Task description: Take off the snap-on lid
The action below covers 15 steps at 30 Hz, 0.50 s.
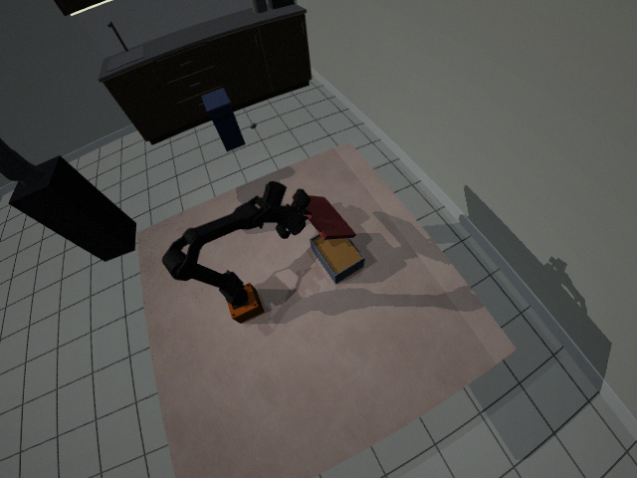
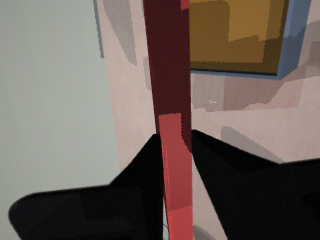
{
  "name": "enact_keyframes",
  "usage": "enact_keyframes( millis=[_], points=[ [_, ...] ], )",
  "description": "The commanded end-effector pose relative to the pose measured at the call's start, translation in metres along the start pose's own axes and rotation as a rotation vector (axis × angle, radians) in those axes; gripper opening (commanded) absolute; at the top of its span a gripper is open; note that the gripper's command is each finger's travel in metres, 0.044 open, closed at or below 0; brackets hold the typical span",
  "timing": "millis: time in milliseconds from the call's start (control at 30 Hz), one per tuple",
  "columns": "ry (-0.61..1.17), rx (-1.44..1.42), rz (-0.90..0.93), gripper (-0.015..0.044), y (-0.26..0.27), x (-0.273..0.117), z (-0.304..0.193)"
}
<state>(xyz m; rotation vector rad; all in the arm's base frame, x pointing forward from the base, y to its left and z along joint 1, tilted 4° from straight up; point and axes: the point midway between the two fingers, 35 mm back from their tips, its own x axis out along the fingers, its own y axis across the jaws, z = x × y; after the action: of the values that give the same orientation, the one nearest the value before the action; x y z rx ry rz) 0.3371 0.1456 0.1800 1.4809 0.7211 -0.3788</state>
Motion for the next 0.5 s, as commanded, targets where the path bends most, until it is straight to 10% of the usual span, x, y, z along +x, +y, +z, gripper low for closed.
enact_keyframes(
  millis=[0, 467],
  points=[
    [0.000, 0.008, 0.019, 0.0000, 0.006, -0.003, -0.009],
    [0.001, 0.010, 0.018, 0.0000, 0.004, -0.006, -0.037]
  ],
)
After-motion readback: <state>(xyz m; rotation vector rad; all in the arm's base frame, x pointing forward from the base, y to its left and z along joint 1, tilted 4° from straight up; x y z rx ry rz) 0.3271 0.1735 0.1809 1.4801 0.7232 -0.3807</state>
